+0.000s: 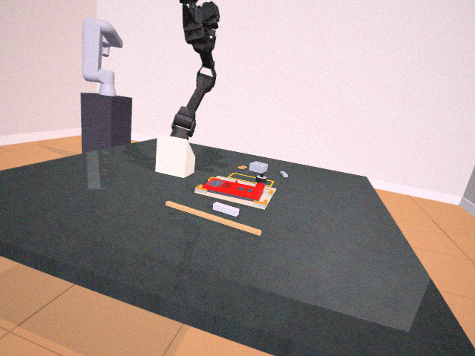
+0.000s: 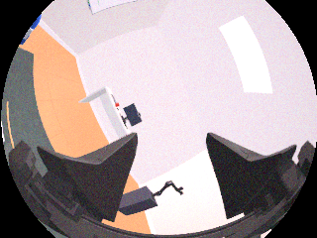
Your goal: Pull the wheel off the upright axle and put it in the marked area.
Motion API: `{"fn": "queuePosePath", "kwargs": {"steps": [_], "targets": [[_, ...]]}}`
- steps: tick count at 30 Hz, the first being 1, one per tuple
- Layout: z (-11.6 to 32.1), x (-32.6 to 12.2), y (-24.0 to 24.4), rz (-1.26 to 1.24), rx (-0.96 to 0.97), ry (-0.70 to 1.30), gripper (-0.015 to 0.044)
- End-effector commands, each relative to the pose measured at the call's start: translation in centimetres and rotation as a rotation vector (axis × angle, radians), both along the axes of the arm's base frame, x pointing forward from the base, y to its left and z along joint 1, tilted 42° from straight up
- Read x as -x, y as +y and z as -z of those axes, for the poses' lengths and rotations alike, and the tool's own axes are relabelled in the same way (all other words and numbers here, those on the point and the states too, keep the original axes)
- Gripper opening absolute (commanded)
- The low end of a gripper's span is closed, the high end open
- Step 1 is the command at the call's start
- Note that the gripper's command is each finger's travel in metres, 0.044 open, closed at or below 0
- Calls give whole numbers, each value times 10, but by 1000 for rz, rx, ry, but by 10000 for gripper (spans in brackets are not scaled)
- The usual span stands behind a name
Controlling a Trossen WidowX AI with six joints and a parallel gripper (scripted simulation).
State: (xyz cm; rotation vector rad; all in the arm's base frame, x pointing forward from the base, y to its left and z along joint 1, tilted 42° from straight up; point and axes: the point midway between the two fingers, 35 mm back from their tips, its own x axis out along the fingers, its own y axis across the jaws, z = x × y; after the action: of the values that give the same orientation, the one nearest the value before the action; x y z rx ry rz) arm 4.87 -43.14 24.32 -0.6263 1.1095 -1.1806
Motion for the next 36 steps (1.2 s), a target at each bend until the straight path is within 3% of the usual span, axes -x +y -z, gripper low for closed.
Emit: {"fn": "queuePosePath", "kwargs": {"steps": [1,21,36], "targets": [[22,-42,3,-106,-101,-52,300],[106,-181,69,-442,-500,-119,300],[163,-280,189,-663,-1007,-162,300]]}}
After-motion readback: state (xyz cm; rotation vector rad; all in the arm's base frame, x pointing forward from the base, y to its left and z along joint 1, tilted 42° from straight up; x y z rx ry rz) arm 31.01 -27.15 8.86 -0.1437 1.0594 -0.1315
